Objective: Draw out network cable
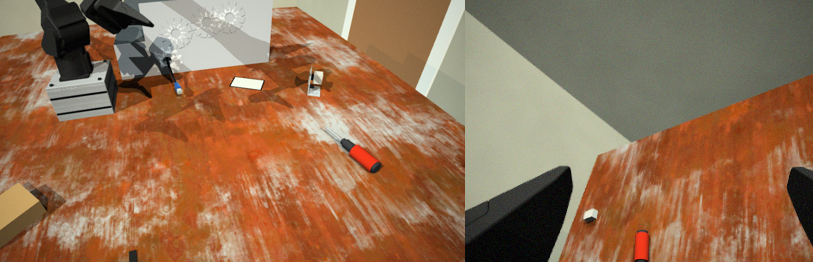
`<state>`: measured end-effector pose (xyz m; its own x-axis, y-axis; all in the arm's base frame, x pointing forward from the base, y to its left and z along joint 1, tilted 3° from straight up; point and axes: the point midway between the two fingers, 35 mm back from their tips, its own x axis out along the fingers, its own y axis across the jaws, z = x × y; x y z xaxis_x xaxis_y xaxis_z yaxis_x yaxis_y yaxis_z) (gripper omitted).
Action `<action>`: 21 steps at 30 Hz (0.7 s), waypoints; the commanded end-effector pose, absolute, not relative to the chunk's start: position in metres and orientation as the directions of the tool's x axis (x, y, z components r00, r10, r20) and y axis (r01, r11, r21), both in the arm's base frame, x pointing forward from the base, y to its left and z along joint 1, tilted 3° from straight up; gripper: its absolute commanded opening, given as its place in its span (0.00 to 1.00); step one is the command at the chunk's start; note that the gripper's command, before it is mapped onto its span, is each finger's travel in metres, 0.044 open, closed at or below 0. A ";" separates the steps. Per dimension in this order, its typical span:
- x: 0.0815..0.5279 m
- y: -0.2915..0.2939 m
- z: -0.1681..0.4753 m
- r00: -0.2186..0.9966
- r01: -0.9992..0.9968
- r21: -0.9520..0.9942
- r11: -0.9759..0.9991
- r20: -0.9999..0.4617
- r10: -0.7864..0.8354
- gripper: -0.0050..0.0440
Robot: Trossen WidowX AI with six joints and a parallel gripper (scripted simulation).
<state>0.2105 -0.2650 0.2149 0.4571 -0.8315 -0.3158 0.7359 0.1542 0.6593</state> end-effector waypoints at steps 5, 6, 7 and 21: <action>0.241 -0.257 0.194 0.479 0.864 0.418 0.282 -0.505 -0.718 1.00; 0.245 -0.254 0.187 0.479 0.875 0.365 0.319 -0.544 -0.689 1.00; 0.250 -0.250 0.180 0.476 0.879 0.313 0.359 -0.582 -0.659 1.00; 0.277 -0.201 0.121 0.366 0.649 -0.032 0.760 -0.863 -0.348 1.00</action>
